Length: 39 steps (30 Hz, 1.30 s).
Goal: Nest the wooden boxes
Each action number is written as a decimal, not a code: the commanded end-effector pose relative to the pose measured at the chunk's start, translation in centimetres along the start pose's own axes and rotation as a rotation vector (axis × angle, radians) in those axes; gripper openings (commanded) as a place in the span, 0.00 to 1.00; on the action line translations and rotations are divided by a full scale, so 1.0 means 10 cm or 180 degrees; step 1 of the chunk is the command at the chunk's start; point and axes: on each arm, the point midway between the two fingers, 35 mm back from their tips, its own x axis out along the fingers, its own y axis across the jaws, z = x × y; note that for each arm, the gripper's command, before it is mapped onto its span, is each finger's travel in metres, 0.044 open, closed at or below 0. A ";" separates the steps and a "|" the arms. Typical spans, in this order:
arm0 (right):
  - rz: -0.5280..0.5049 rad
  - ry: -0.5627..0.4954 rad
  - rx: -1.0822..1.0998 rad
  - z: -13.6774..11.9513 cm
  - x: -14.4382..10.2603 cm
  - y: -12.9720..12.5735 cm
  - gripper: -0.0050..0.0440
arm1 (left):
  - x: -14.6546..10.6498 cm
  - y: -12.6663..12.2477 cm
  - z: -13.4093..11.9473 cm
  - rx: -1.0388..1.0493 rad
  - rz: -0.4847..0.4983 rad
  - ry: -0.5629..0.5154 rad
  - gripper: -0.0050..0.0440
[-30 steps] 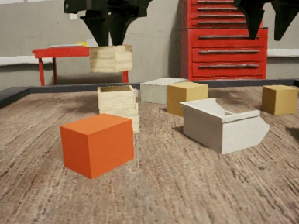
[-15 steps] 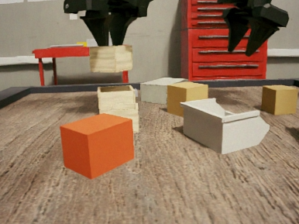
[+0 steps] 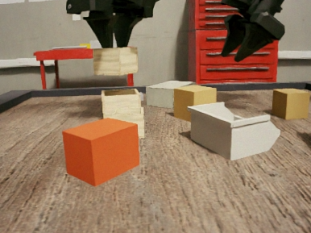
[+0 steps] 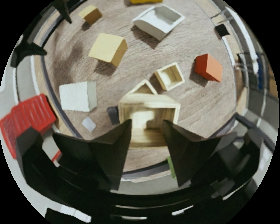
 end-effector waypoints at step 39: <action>0.0189 -0.2160 0.0142 0.18 -0.36 0.04 0.92 | -0.09 0.04 0.06 0.0026 0.0077 -0.0071 0.62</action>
